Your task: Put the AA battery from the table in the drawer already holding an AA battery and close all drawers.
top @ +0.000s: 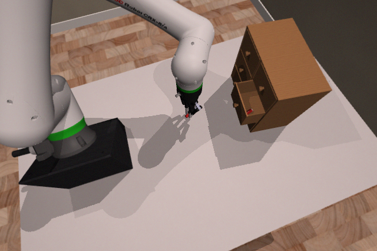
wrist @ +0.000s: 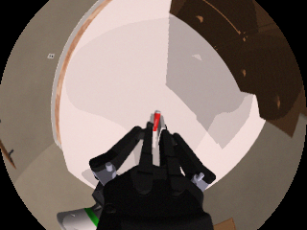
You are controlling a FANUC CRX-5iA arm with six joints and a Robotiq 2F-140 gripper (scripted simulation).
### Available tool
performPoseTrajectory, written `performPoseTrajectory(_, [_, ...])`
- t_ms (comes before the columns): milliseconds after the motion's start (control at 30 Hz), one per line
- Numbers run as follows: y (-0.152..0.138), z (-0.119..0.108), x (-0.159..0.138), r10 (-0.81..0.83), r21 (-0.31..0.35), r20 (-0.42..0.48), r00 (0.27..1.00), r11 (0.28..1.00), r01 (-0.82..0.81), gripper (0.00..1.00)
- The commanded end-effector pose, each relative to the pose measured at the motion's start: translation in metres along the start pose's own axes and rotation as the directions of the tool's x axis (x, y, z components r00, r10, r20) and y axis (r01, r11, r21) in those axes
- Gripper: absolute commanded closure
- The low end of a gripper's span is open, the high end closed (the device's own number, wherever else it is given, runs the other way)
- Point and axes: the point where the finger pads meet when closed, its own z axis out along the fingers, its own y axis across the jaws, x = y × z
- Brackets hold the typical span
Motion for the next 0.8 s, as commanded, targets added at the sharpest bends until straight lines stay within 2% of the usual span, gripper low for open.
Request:
performPoseTrajectory(0, [0.0, 0.0, 0.0, 0.0, 0.0, 0.0, 1.0, 1.0, 0.0, 0.94])
performPoseTrajectory(433, [0.0, -0.002, 0.0, 0.0, 0.0, 0.0, 1.0, 1.0, 0.0, 0.94])
performPoseTrajectory(533, [0.0, -0.02, 0.0, 0.0, 0.0, 0.0, 1.0, 1.0, 0.0, 0.94])
performPoseTrajectory(700, [0.0, -0.079, 0.0, 0.0, 0.0, 0.0, 1.0, 1.0, 0.0, 0.94])
performPoseTrajectory(767, [0.0, -0.079, 0.0, 0.0, 0.0, 0.0, 1.0, 1.0, 0.0, 0.94])
